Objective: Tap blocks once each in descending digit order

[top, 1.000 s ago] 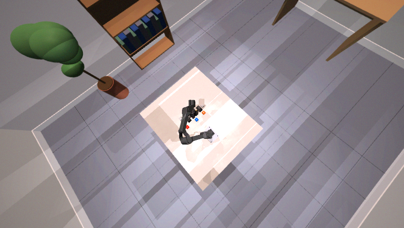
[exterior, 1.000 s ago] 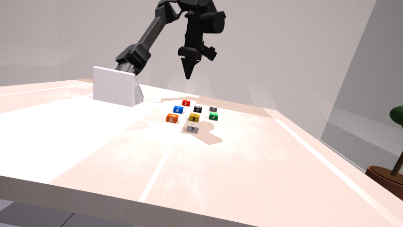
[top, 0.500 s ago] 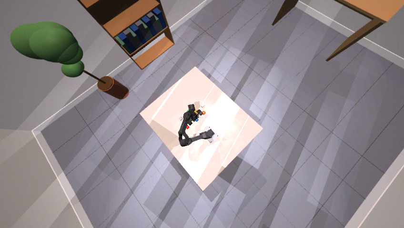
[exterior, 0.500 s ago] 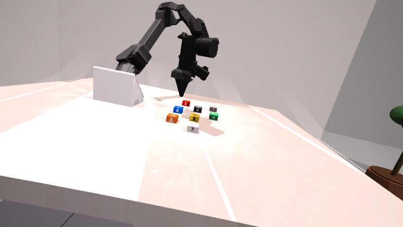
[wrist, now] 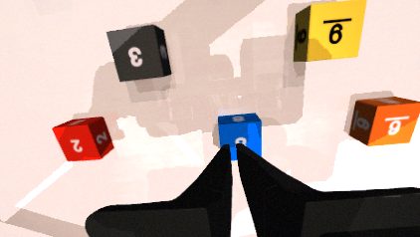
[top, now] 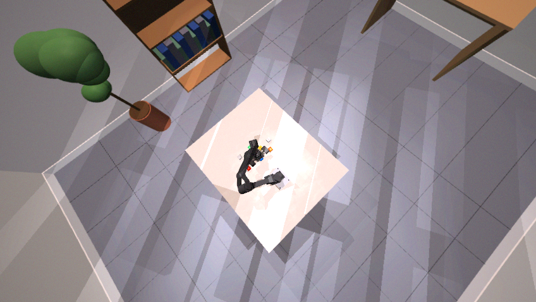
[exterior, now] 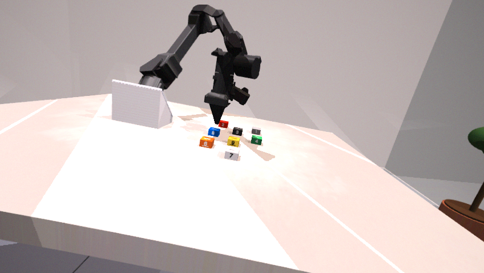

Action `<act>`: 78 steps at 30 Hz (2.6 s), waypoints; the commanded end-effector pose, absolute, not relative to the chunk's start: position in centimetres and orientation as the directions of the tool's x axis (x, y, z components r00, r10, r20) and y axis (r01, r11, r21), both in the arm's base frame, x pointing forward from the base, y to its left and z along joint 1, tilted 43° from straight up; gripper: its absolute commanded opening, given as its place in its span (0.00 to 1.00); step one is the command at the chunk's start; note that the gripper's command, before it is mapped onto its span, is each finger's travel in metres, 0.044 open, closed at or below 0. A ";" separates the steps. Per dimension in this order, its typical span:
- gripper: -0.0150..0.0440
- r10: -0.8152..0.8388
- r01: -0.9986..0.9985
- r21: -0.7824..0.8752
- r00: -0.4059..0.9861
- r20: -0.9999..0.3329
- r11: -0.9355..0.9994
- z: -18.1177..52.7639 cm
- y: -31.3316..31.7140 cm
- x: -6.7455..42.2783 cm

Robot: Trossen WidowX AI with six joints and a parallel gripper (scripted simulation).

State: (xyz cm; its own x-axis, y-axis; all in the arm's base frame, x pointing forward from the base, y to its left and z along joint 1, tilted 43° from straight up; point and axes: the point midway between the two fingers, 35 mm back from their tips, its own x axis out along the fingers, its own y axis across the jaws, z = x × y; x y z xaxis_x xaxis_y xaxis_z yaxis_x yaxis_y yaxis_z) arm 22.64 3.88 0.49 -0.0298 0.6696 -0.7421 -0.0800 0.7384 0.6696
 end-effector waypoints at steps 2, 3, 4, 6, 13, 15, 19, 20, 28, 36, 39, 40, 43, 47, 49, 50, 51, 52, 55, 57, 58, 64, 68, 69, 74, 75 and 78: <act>0.29 0.674 -0.073 0.675 -0.033 -0.738 0.734 -0.2 4.6 22.5; 0.29 0.675 -0.073 0.675 -0.033 -0.738 0.734 -0.3 4.7 22.5; 0.29 0.675 -0.073 0.675 -0.033 -0.737 0.734 -0.5 4.8 22.4; 0.29 0.675 -0.073 0.675 -0.033 -0.737 0.734 -0.7 5.1 22.4; 0.29 0.675 -0.073 0.676 -0.033 -0.737 0.734 -0.9 5.3 22.4; 0.29 0.675 -0.073 0.676 -0.033 -0.737 0.734 -0.9 5.3 22.4; 0.29 0.674 -0.073 0.674 -0.033 -0.738 0.735 1.1 3.4 22.5; 0.29 0.674 -0.073 0.674 -0.033 -0.738 0.735 1.3 3.3 22.5; 0.29 0.670 -0.072 0.670 -0.033 -0.742 0.739 5.3 -0.7 23.0; 0.29 0.672 -0.072 0.672 -0.034 -0.740 0.737 7.2 -2.2 22.8; 0.29 0.671 -0.072 0.671 -0.034 -0.741 0.738 7.1 -2.5 23.1; 0.29 0.670 -0.073 0.671 -0.034 -0.741 0.738 6.9 -2.8 23.4; 0.29 0.666 -0.077 0.667 -0.033 -0.745 0.741 5.9 -4.6 25.2; 0.29 0.660 -0.085 0.660 -0.031 -0.751 0.746 3.3 -7.9 28.2; 0.29 0.657 -0.089 0.657 -0.031 -0.753 0.749 1.7 -9.6 29.5; 0.29 0.656 -0.091 0.655 -0.031 -0.754 0.750 0.8 -10.4 30.0; 0.29 0.655 -0.091 0.655 -0.030 -0.755 0.750 0.1 -11.1 30.5; 0.29 0.657 -0.088 0.657 -0.029 -0.753 0.749 -0.7 -11.8 31.1; 0.29 0.662 -0.081 0.662 -0.027 -0.749 0.745 -2.7 -13.3 32.1; 0.29 0.663 -0.079 0.663 -0.027 -0.748 0.744 -3.3 -13.8 32.4; 0.29 0.664 -0.079 0.663 -0.026 -0.748 0.744 -3.4 -13.8 32.4; 0.29 0.663 -0.079 0.663 -0.026 -0.748 0.744 -4.2 -13.2 32.5; 0.29 0.665 -0.079 0.665 -0.025 -0.746 0.743 -8.7 -9.1 32.3; 0.29 0.666 -0.080 0.666 -0.025 -0.746 0.742 -9.2 -8.6 32.2; 0.29 0.666 -0.080 0.666 -0.025 -0.745 0.742 -9.4 -8.4 32.2; 0.29 0.666 -0.080 0.666 -0.025 -0.745 0.742 -9.4 -8.4 32.2; 0.29 0.666 -0.080 0.666 -0.025 -0.745 0.742 -9.7 -8.1 32.2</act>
